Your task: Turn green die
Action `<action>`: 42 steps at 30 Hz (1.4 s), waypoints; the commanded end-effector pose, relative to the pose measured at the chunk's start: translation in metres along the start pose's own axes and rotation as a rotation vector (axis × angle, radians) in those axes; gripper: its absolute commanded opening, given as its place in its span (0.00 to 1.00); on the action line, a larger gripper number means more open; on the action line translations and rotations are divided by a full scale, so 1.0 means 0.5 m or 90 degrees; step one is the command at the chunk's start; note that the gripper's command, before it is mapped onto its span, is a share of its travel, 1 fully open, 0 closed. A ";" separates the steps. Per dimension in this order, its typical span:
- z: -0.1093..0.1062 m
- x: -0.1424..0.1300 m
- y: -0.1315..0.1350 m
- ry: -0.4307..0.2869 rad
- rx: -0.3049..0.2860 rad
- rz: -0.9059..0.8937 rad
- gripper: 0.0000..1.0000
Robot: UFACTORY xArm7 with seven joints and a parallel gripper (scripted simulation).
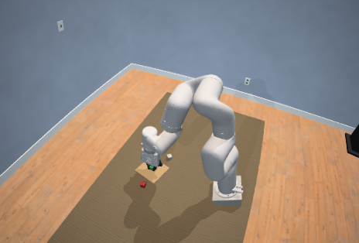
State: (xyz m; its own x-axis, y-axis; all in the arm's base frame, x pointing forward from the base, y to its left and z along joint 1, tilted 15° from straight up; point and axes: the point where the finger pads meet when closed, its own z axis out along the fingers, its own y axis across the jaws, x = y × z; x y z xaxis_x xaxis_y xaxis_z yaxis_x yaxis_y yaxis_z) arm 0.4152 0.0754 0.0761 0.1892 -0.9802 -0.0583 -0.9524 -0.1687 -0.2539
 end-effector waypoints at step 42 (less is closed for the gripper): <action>0.005 0.000 -0.003 0.000 0.002 0.000 0.21</action>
State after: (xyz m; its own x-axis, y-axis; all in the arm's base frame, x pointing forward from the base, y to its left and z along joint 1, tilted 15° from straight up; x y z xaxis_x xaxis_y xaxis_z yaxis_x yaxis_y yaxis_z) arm 0.4161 0.0758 0.0726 0.1892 -0.9802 -0.0583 -0.9524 -0.1687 -0.2539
